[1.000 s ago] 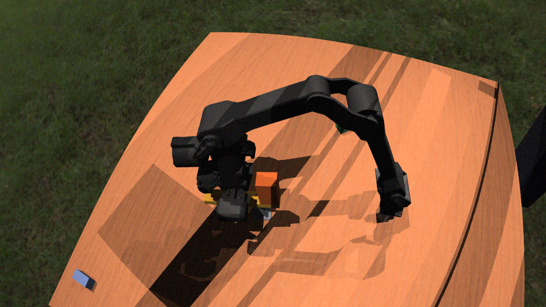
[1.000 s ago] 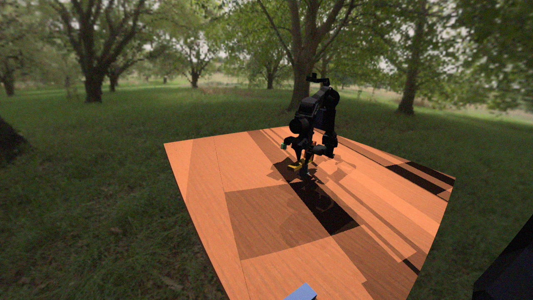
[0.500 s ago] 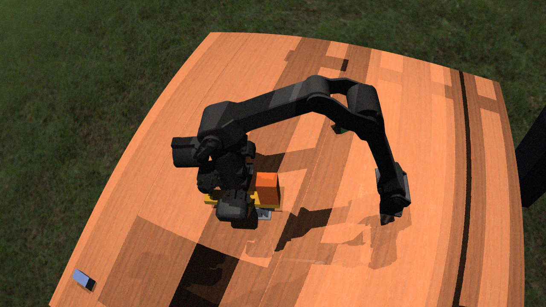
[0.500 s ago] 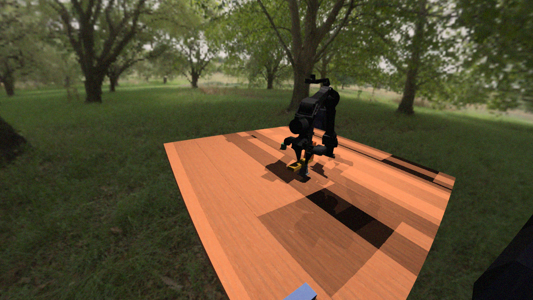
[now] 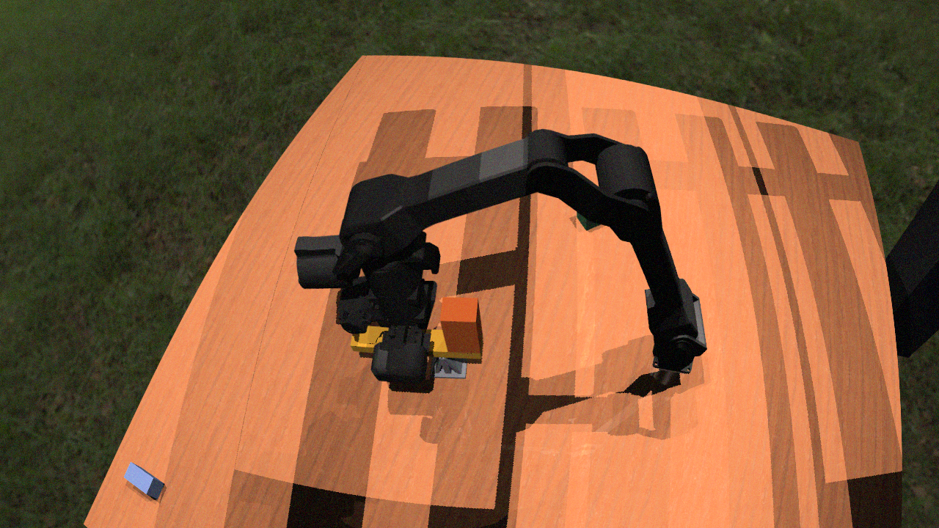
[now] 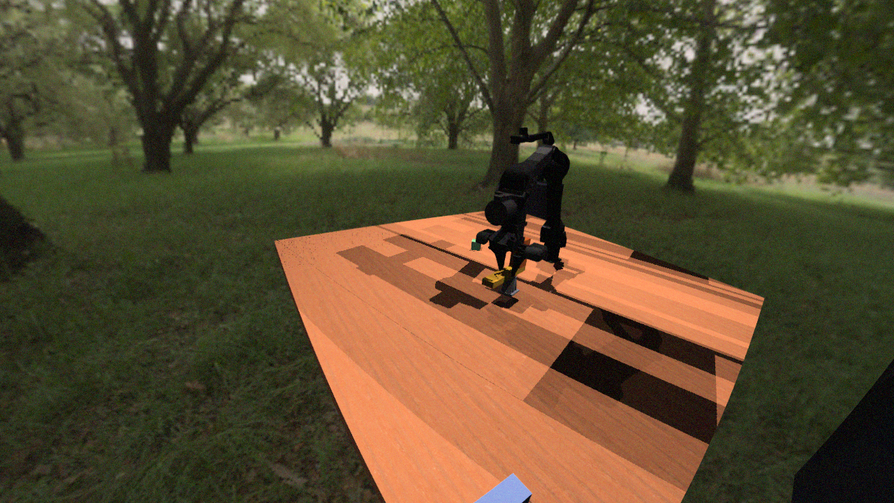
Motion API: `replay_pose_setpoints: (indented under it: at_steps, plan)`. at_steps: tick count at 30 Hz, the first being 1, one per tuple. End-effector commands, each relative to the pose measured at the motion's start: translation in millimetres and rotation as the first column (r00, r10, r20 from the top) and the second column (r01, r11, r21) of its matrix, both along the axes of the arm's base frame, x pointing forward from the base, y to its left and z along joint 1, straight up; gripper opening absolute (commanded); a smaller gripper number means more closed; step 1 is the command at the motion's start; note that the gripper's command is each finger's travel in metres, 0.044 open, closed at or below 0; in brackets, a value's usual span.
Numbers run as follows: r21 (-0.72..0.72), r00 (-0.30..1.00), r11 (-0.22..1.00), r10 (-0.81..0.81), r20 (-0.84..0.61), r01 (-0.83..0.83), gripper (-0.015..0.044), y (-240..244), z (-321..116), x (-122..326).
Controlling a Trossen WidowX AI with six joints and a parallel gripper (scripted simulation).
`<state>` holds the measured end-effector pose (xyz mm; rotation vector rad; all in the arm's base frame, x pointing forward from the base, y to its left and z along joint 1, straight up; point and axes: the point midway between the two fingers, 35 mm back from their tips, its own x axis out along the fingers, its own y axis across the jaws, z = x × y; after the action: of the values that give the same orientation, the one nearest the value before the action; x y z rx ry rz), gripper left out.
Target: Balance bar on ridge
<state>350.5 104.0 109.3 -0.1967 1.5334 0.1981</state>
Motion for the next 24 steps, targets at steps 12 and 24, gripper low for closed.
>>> replay_pose_setpoints:
  at_steps: [12,24]
  plan:
    - [0.004,1.000,1.000,-0.001,-0.001,0.001,0.0000,0.4,-1.6,-0.1]
    - [0.004,1.000,1.000,-0.001,-0.001,0.001,0.0000,0.4,-2.6,-0.1]
